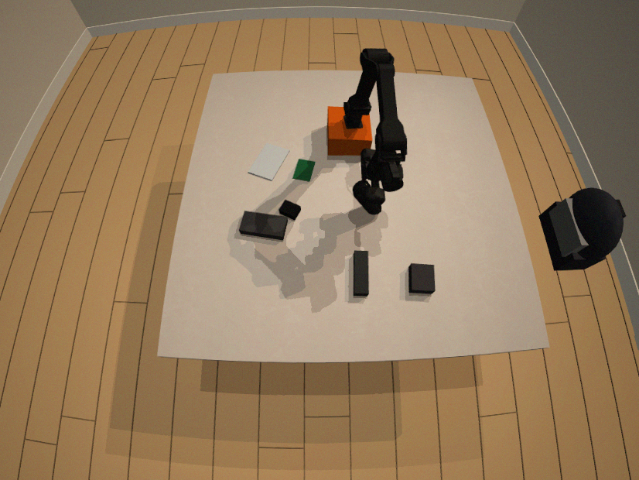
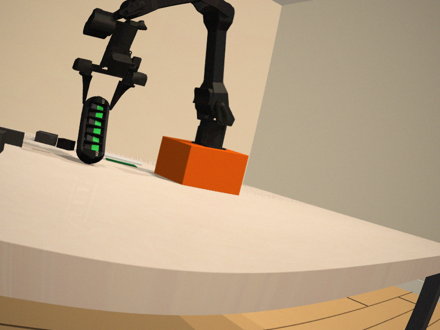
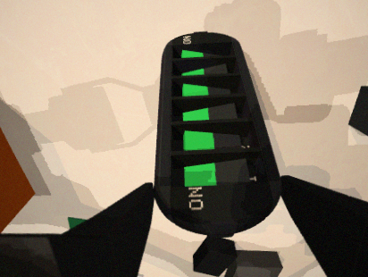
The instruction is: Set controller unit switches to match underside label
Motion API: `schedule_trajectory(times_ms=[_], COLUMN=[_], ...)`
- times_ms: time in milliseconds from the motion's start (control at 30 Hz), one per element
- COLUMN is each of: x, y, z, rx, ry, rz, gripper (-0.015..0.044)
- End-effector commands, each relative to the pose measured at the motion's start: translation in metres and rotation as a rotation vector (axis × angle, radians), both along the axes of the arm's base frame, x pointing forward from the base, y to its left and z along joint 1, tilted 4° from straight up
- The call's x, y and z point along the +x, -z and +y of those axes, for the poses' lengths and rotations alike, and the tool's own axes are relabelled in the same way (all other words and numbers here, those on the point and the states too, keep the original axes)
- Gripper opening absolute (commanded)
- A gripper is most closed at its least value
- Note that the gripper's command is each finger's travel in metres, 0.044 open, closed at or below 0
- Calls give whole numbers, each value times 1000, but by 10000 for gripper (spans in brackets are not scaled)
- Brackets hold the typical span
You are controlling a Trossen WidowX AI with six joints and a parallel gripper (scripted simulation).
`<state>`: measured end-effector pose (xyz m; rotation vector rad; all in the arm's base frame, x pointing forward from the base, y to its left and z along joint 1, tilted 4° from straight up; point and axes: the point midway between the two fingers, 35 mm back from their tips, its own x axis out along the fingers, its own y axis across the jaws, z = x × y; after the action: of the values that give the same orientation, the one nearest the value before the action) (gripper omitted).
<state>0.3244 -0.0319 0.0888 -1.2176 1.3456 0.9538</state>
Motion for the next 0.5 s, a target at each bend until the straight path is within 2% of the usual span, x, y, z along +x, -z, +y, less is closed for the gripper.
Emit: schedule_trajectory(times_ms=[0,467], x=[1,2], y=[-2,-5], z=[6,18], rx=[3,-21], ry=[-2,0], rz=[-7,-3], gripper=[336,336])
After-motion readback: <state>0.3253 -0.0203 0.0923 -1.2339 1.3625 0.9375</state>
